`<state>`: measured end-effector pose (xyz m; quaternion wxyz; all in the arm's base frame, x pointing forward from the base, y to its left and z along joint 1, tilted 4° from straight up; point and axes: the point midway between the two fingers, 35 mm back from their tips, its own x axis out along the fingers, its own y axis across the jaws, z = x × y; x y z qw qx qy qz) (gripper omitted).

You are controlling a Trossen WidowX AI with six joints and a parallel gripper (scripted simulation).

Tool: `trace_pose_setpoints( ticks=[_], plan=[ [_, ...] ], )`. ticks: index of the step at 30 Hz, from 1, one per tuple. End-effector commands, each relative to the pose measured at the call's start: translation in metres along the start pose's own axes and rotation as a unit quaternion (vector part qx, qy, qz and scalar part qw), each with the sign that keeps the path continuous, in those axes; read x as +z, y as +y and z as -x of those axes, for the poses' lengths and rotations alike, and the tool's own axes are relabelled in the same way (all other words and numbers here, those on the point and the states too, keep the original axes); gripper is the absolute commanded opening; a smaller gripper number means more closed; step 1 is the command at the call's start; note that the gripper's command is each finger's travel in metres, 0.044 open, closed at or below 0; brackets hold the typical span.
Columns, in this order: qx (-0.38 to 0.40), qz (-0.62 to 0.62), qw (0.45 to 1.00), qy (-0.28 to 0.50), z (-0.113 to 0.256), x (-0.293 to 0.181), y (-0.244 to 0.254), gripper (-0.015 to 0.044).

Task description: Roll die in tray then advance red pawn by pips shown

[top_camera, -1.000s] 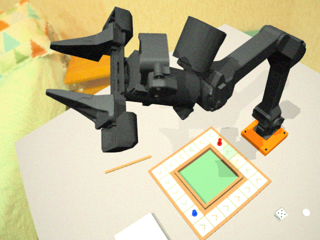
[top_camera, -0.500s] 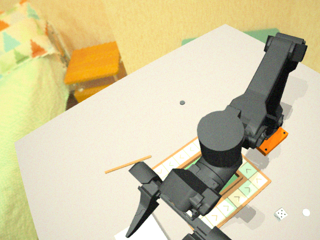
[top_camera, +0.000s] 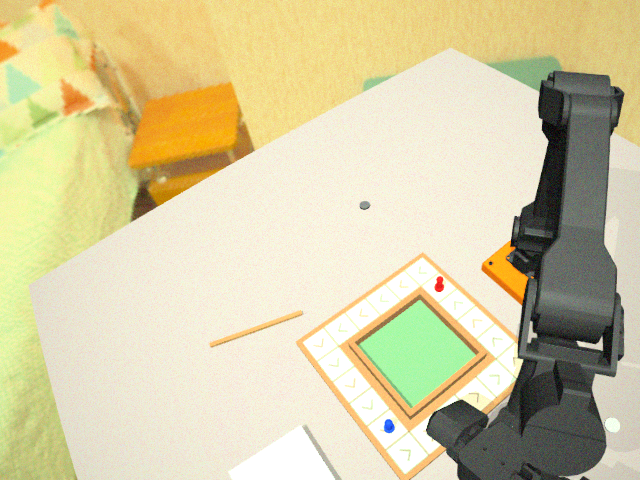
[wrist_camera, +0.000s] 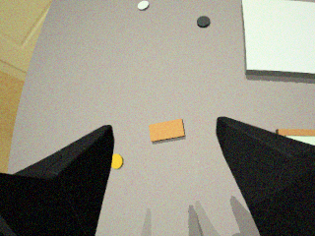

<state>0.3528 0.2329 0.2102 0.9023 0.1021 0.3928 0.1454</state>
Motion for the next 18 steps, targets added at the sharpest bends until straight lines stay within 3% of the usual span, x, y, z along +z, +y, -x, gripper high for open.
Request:
trace_pose_setpoints(
  ticks=[1,10,18],
  plan=[
    [-0.027,-0.034,0.994,0.104,-0.002,-0.063,0.005,0.0275],
    [-0.167,-0.091,0.936,0.295,0.039,-0.188,-0.005,0.0275],
    [-0.181,-0.094,0.93,0.305,0.041,-0.196,-0.007,0.0275]
  ],
)
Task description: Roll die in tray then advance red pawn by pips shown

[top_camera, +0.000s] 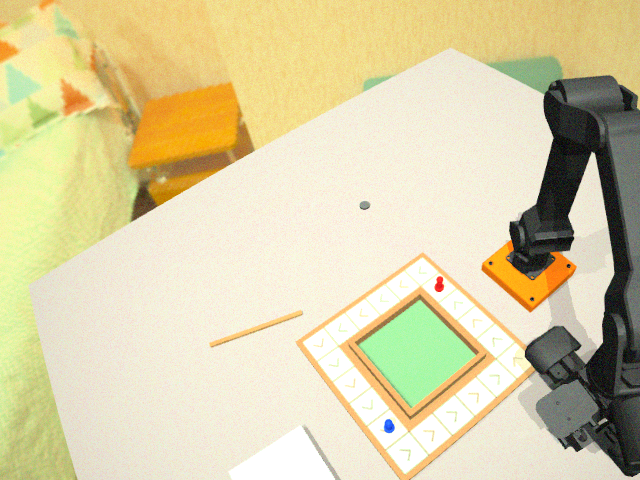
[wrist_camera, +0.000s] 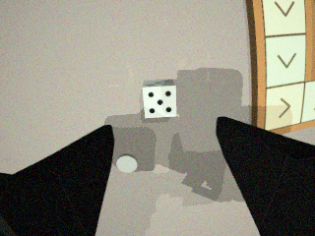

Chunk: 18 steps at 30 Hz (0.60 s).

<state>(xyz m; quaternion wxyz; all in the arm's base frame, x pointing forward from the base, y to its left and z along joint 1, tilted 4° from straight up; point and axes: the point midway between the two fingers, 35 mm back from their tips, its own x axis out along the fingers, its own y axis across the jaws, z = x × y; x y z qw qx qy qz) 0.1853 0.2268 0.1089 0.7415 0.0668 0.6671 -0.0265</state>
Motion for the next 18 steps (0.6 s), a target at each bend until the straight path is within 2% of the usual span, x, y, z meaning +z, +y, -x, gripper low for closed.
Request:
trace_pose_setpoints(
  ticks=[1,18],
  plan=[
    [-0.007,-0.003,1.0,0.007,-0.011,-0.002,0.0,0.0275],
    [-0.007,-0.003,1.0,0.007,-0.039,-0.003,0.001,0.0275]
  ],
)
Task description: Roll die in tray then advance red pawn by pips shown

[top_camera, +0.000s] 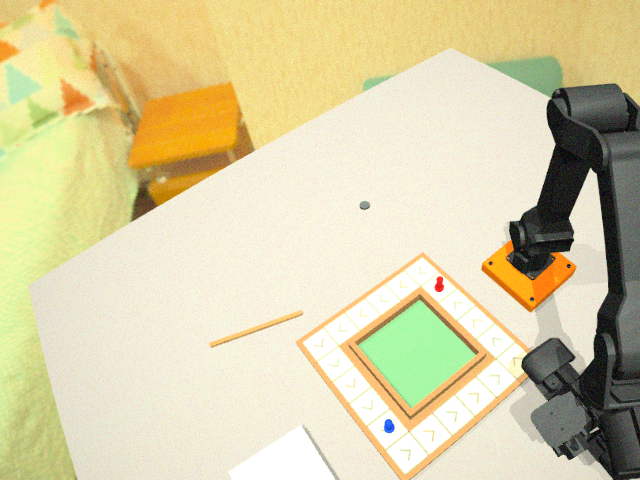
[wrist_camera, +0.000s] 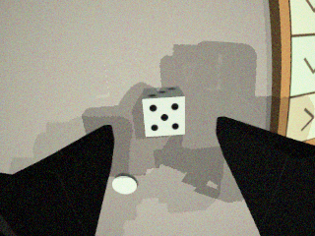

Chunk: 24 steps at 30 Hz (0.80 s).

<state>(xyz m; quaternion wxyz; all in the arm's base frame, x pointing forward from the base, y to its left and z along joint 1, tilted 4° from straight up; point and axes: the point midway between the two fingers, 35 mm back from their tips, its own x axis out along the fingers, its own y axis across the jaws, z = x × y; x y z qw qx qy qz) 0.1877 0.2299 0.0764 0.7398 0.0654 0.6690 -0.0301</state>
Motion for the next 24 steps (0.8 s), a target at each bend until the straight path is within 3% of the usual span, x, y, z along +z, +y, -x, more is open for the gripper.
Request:
trace_pose_setpoints(
  ticks=[1,18,24],
  plan=[
    [-0.004,-0.001,1.0,0.005,-0.008,-0.001,0.0,0.0275],
    [-0.004,-0.001,1.0,0.005,-0.033,-0.001,-0.001,0.0275],
    [-0.004,-0.001,1.0,0.005,-0.033,-0.001,-0.001,0.0118]
  ],
)
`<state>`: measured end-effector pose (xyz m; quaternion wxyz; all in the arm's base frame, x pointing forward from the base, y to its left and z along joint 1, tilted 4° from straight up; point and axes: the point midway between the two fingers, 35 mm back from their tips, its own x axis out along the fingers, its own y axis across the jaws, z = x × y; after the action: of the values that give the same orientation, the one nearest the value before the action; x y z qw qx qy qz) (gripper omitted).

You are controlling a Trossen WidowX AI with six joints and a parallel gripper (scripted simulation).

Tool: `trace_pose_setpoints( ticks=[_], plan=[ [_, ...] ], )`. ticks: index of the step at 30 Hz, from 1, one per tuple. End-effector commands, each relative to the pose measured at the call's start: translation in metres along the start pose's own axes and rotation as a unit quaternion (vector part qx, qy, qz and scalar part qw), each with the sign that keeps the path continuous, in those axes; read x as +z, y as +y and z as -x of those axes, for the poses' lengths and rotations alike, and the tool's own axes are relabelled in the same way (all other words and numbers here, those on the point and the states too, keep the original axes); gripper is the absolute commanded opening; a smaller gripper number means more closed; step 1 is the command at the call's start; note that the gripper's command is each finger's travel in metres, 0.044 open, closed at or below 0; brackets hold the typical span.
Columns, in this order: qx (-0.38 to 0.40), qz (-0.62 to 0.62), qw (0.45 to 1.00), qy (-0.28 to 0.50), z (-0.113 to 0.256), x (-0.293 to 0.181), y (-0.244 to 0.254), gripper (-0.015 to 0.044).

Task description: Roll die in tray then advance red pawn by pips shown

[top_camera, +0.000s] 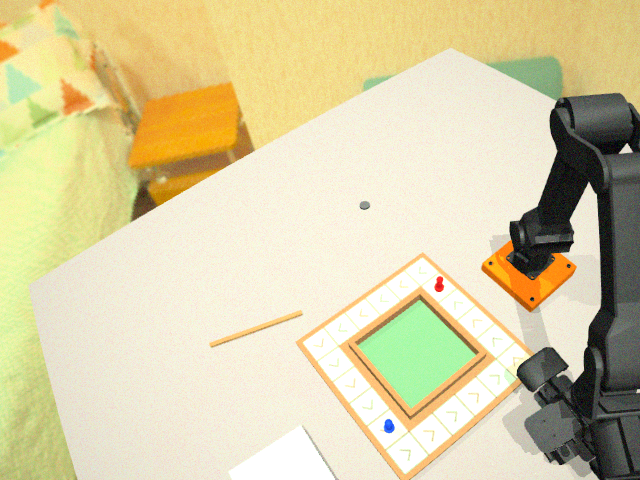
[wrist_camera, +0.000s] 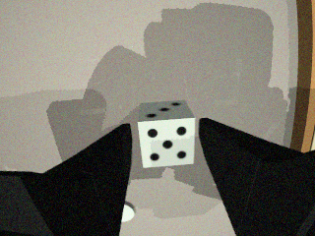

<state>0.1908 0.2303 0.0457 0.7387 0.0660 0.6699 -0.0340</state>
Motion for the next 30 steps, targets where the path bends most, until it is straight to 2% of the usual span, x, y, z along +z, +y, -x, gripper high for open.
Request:
trace_pose_setpoints(
  ticks=[1,7,10,30],
  plan=[
    [-0.001,0.002,1.0,0.003,-0.002,-0.001,0.0,0.0111],
    [-0.001,0.002,1.0,0.003,-0.002,-0.001,0.0,0.0071],
    [-0.001,0.002,1.0,0.003,0.001,0.0,0.001,0.0],
    [-0.001,0.002,1.0,0.004,0.117,0.0,-0.002,0.0]
  ],
)
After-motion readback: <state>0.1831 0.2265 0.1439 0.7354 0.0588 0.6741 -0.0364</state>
